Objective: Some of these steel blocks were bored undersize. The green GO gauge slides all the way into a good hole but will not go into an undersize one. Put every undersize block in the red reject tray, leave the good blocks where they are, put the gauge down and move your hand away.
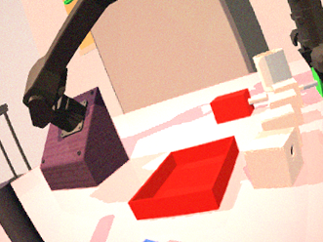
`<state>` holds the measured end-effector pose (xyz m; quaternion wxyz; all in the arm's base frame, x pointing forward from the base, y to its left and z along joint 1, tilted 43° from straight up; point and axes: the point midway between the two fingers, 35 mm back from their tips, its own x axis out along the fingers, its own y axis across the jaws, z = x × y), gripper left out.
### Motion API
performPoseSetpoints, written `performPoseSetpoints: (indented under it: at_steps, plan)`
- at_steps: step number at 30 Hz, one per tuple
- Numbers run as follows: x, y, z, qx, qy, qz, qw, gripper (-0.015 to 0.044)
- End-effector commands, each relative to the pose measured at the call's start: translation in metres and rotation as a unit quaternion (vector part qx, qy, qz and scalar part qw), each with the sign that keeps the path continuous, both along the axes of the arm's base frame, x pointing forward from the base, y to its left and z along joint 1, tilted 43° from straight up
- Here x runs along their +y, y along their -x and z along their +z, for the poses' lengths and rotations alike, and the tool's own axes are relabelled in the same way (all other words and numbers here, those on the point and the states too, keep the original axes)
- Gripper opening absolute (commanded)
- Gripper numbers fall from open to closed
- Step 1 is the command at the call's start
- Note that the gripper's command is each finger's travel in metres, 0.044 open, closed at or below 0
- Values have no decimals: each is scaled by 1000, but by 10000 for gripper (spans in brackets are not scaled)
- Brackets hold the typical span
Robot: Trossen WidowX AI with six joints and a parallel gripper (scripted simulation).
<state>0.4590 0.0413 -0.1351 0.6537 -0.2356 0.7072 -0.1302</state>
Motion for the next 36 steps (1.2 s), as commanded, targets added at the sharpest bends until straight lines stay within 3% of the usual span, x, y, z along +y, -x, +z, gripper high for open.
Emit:
performPoseSetpoints:
  at_steps: [1, 36]
  plan:
    - [2, 1, 3, -4, -1, 1, 1000, 0]
    - [2, 12, 5, -3, -1, 1, 1000, 0]
